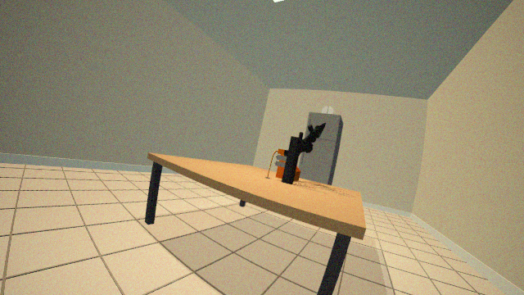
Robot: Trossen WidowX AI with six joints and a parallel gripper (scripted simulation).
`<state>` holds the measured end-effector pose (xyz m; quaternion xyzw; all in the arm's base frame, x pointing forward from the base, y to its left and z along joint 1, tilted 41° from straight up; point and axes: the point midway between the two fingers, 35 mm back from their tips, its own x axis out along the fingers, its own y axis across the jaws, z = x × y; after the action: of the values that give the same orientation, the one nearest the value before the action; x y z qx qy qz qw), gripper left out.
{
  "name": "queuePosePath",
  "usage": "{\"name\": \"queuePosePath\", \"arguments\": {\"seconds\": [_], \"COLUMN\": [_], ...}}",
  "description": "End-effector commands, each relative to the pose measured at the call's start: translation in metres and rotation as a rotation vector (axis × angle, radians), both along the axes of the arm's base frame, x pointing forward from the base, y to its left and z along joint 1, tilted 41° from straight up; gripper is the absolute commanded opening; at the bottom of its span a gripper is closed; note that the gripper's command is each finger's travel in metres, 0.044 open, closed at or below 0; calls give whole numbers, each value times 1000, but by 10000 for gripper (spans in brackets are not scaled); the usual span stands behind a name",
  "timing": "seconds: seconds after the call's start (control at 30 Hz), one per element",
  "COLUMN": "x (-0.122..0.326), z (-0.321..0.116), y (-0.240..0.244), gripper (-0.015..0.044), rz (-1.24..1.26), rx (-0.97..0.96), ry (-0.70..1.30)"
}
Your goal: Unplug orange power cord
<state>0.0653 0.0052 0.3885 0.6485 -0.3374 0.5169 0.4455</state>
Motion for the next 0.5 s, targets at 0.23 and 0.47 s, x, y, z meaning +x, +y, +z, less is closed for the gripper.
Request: {"name": "queuePosePath", "arguments": {"seconds": [0.23,0.47], "x": [63,145], "z": [12,3], "y": [-3,-28], "gripper": [190,160], "rz": [-296,-635], "rx": [-126,-333], "ry": [245,586]}}
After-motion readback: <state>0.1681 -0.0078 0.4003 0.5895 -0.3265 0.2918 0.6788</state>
